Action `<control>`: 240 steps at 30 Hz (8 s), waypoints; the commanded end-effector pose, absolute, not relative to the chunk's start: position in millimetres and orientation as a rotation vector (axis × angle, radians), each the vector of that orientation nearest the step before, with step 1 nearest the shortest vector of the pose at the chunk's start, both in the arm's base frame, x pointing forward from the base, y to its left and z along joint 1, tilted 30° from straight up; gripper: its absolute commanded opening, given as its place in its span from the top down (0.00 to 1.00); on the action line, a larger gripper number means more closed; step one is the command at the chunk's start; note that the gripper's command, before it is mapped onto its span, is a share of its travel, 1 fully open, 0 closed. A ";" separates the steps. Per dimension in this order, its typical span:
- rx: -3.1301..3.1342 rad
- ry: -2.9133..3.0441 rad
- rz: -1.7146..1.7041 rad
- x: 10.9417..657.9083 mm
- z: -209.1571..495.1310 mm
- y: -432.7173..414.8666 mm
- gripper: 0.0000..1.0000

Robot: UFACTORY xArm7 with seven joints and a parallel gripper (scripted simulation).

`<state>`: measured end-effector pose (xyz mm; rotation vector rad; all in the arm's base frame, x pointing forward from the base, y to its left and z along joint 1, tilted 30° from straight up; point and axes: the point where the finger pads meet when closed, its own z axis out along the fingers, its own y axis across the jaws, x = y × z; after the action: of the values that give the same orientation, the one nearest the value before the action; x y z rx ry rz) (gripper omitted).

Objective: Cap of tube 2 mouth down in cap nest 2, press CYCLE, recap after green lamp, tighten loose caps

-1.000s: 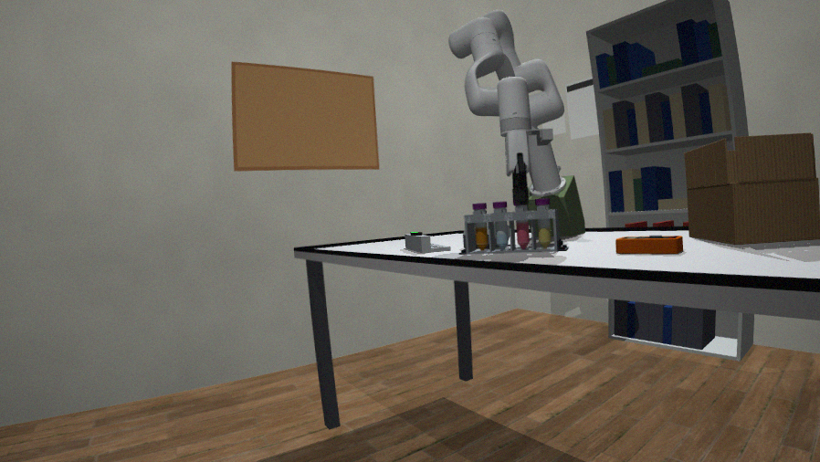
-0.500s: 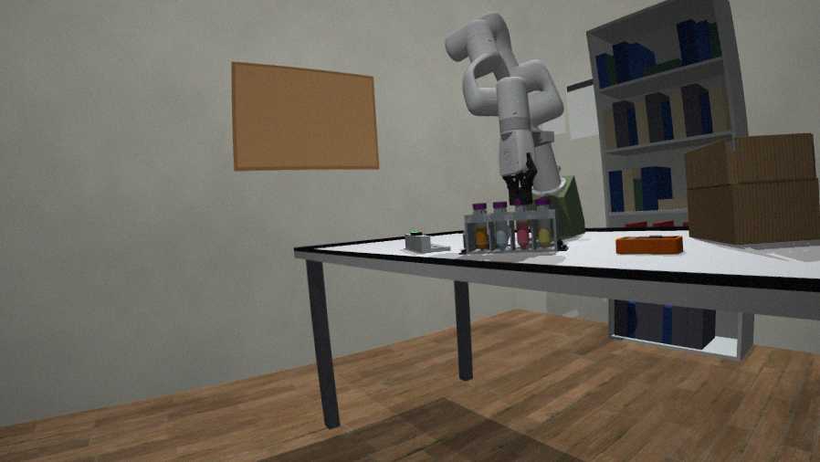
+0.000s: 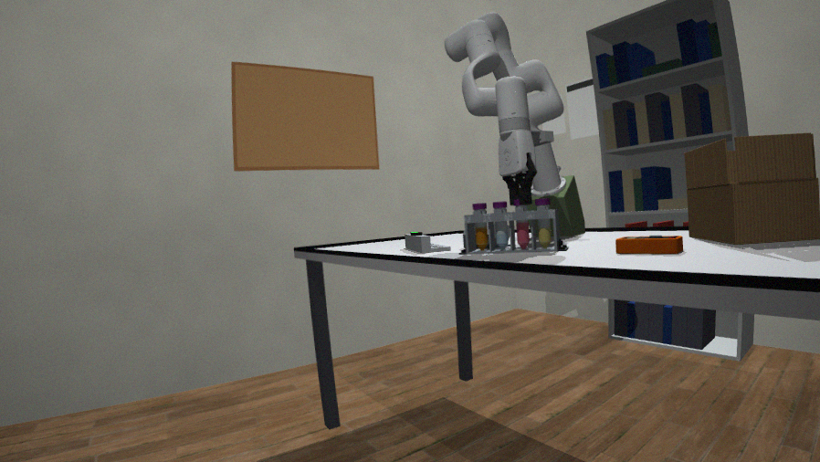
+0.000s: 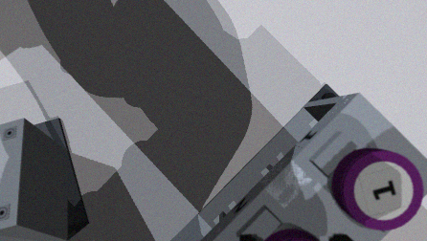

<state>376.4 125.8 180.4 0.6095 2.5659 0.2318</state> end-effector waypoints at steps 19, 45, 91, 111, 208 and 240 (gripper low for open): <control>1.660 2.150 0.505 377.3 181.4 126.2 1.00; 2.411 1.487 0.688 377.6 181.0 126.3 0.54; 0.608 2.564 0.234 377.3 181.2 126.3 1.00; 0.992 2.464 0.334 377.5 181.1 126.3 1.00; 0.737 2.537 0.268 377.8 180.6 126.3 1.00; 2.392 1.510 0.683 378.5 179.6 126.4 1.00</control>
<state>377.8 125.5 178.3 2.2391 1.7259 0.6436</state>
